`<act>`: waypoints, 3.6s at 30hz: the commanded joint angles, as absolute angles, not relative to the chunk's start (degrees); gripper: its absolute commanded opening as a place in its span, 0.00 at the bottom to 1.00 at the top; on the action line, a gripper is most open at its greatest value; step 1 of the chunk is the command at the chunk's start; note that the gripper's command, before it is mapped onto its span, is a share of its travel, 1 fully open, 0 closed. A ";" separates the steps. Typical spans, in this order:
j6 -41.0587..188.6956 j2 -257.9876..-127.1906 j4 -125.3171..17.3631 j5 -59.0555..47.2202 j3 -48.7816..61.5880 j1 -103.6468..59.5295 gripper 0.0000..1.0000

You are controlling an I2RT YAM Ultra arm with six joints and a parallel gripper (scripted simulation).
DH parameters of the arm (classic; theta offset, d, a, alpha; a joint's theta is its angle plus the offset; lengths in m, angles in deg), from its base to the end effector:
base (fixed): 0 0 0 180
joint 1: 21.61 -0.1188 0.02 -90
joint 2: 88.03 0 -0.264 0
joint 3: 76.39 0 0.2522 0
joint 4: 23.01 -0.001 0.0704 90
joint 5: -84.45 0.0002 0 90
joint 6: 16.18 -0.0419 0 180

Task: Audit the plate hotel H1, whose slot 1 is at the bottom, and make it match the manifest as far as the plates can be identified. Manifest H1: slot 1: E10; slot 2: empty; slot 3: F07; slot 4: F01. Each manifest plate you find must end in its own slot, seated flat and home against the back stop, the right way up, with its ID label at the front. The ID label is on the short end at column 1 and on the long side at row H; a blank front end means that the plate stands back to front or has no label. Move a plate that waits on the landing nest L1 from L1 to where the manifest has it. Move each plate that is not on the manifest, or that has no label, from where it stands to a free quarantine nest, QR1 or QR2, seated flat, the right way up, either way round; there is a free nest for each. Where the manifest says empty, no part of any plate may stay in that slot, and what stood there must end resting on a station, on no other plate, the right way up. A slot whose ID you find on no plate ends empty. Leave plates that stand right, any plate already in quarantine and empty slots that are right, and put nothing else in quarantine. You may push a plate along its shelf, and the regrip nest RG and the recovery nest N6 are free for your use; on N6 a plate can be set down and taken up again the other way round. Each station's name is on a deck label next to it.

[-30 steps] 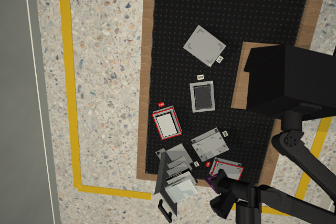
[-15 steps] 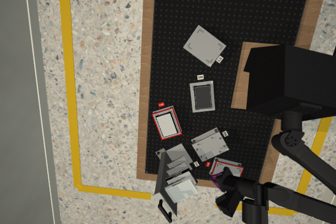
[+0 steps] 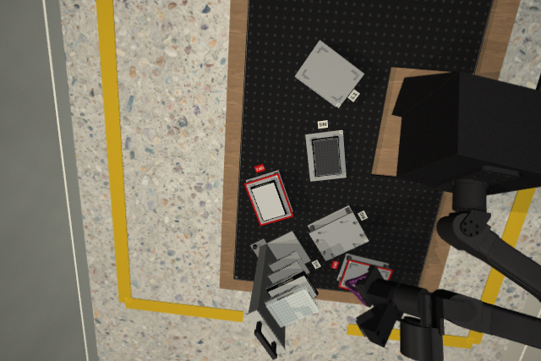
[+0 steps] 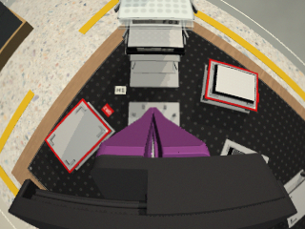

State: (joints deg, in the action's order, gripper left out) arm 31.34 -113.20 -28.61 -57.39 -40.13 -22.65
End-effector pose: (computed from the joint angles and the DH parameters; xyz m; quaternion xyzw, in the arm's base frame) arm 0.1238 0.0362 0.2886 -0.0886 0.6801 0.5198 0.5093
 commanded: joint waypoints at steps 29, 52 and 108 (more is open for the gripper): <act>31.19 -120.27 -12.59 -58.47 -49.07 -21.04 0.00; 44.70 -149.82 13.11 -79.85 -49.63 -6.55 0.00; 61.22 -158.82 2.79 -85.37 -43.61 -3.45 0.00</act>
